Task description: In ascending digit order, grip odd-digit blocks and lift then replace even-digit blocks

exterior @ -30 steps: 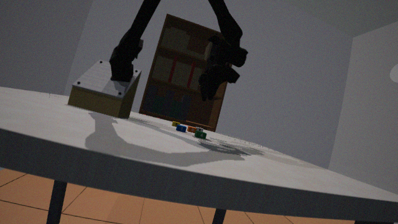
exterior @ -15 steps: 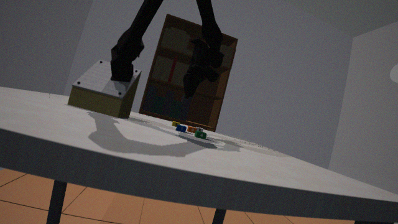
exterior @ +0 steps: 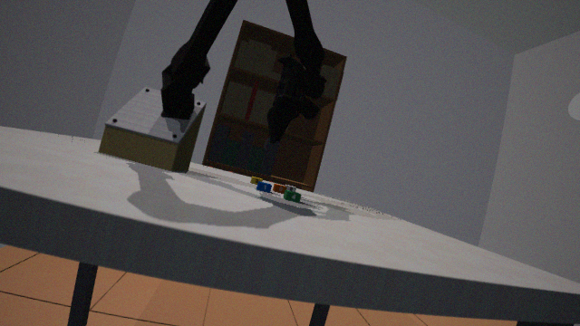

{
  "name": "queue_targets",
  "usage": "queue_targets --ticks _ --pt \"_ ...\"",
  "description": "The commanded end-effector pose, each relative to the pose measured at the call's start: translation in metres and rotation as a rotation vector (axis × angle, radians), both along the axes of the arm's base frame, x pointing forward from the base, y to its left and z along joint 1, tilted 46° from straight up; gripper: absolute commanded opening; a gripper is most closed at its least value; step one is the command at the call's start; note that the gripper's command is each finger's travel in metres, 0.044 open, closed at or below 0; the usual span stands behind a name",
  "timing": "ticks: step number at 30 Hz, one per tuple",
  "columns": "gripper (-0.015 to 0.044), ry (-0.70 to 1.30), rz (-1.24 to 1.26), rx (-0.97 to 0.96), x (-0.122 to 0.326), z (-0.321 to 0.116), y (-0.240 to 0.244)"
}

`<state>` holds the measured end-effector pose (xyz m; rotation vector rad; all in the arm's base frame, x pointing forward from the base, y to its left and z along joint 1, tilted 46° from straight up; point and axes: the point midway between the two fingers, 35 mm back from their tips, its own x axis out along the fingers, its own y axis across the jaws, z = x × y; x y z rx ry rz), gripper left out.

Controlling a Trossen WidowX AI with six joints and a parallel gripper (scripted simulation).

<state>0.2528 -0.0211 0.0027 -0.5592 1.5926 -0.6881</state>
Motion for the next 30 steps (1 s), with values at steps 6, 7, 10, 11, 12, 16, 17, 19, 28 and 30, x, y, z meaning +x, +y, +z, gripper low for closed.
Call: queue_targets --ticks 6,7,10,11,12,16,17,19,28,30 --pt "0.0400 -0.006 -0.006 0.004 0.029 -0.021 0.020" --pt "0.0400 -0.006 -0.006 0.004 0.037 -0.029 0.026" --pt "0.0400 -0.008 -0.006 0.005 0.056 -0.051 0.043" --pt "0.0400 -0.008 -0.006 0.005 0.059 -0.055 0.045" --pt "0.0400 -0.008 -0.006 0.005 0.060 -0.056 0.046" --pt "0.0400 -0.008 -0.006 0.005 0.060 -0.056 0.046" --pt "0.0400 -0.008 -0.006 0.005 0.060 -0.056 0.046" --pt "0.0400 -0.008 -0.006 0.005 0.060 -0.056 0.046" --pt "0.0400 -0.008 -0.006 0.005 0.060 -0.056 0.046" --pt "0.0400 -0.008 -0.006 0.005 0.060 -0.056 0.046"
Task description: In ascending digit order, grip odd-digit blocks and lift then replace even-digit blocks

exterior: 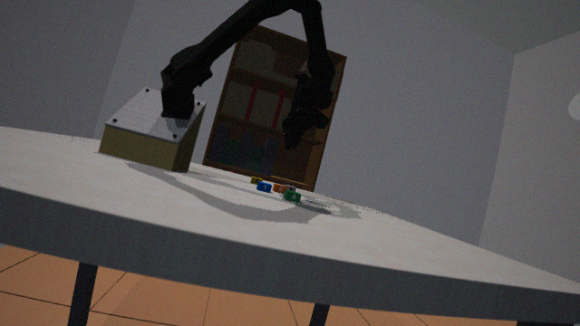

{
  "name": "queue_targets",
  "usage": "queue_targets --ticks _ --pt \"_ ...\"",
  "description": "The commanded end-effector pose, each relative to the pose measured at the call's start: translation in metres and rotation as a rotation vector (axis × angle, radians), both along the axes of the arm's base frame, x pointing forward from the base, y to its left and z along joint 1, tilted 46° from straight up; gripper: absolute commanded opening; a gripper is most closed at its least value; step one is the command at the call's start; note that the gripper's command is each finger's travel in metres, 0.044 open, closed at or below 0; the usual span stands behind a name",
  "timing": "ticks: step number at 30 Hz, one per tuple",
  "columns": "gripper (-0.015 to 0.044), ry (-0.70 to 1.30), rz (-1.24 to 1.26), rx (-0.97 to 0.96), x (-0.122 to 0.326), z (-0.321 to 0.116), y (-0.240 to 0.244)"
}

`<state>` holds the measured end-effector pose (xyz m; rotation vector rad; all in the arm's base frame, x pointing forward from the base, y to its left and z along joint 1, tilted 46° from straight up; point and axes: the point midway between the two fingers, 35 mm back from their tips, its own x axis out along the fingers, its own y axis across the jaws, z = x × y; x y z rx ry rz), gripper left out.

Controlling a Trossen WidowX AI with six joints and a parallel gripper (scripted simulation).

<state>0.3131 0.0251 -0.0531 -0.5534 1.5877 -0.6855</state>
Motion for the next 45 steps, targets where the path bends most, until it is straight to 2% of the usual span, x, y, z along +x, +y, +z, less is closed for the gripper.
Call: queue_targets --ticks 1,8,32,34,42,45 --pt "0.0400 -0.002 -0.006 0.001 0.000 0.000 0.000" --pt "0.0400 -0.001 -0.006 0.007 -0.048 -0.055 0.066" --pt "0.0400 -0.001 -0.006 0.006 -0.050 -0.057 0.068" --pt "0.0400 -0.002 -0.005 0.008 -0.043 -0.057 0.068" --pt "0.0400 -0.006 -0.004 0.007 0.037 -0.060 0.056" --pt "0.0400 -0.006 -0.006 0.005 0.043 -0.060 0.054"
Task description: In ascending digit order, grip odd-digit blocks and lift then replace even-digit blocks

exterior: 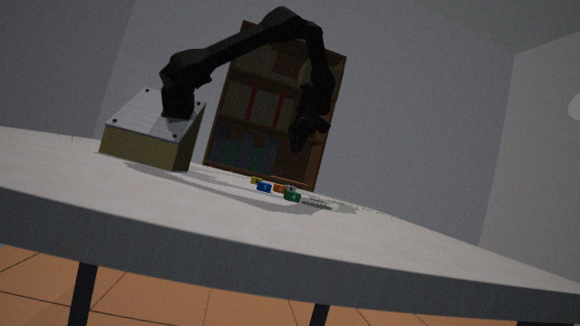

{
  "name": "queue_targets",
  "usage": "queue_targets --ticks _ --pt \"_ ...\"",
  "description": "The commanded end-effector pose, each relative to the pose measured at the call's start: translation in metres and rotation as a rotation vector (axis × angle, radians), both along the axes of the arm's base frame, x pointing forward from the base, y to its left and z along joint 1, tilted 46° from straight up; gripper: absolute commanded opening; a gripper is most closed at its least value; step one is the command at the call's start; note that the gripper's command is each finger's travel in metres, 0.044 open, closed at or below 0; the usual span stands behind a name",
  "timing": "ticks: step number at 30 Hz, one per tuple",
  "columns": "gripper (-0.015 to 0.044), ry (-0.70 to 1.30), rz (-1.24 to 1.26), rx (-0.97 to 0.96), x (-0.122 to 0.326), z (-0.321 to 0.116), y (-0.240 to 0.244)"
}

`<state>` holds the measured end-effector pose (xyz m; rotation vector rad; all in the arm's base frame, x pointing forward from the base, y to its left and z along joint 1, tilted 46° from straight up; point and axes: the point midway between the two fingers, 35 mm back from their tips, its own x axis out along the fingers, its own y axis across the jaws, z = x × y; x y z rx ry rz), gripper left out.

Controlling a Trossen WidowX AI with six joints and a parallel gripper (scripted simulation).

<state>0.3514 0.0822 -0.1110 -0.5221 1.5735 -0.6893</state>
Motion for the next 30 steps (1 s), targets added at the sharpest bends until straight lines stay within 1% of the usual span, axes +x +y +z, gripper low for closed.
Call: queue_targets --ticks 1,18,26,30 --pt "0.0400 0.019 0.008 -0.009 0.005 -0.002 -0.003" --pt "0.0400 0.019 0.008 -0.009 0.004 -0.001 -0.004" --pt "0.0400 0.022 0.009 -0.012 -0.030 0.049 -0.048" --pt "0.0400 0.023 0.008 -0.013 -0.039 0.058 -0.057"
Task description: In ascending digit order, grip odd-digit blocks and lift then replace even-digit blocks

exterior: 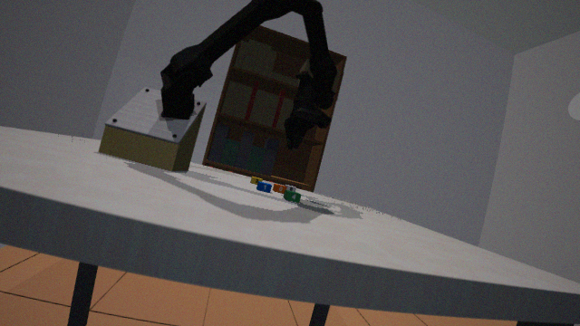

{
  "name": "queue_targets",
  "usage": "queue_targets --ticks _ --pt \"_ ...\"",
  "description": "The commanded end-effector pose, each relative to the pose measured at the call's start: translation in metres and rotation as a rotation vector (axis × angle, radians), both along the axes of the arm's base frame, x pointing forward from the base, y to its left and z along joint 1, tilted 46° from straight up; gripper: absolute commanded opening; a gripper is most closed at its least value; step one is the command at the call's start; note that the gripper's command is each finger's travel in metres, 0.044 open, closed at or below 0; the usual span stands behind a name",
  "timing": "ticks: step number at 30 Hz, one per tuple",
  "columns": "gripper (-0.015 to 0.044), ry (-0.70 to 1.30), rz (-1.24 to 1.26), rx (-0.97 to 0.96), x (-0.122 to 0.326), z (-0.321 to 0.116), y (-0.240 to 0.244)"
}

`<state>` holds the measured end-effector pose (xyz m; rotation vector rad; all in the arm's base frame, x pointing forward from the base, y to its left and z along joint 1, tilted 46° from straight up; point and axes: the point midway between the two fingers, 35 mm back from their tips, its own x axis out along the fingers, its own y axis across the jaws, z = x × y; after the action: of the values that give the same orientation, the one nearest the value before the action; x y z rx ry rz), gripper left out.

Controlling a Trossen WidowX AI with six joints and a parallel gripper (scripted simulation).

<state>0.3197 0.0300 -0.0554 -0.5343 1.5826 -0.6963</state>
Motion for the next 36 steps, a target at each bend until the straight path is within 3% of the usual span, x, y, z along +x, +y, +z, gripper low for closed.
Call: queue_targets --ticks 1,7,36 --pt "0.0400 0.011 0.009 -0.003 -0.007 0.002 -0.005" --pt "0.0400 0.011 0.009 -0.005 -0.017 -0.053 -0.060" --pt "0.0400 0.011 0.009 -0.008 -0.023 -0.080 -0.088"
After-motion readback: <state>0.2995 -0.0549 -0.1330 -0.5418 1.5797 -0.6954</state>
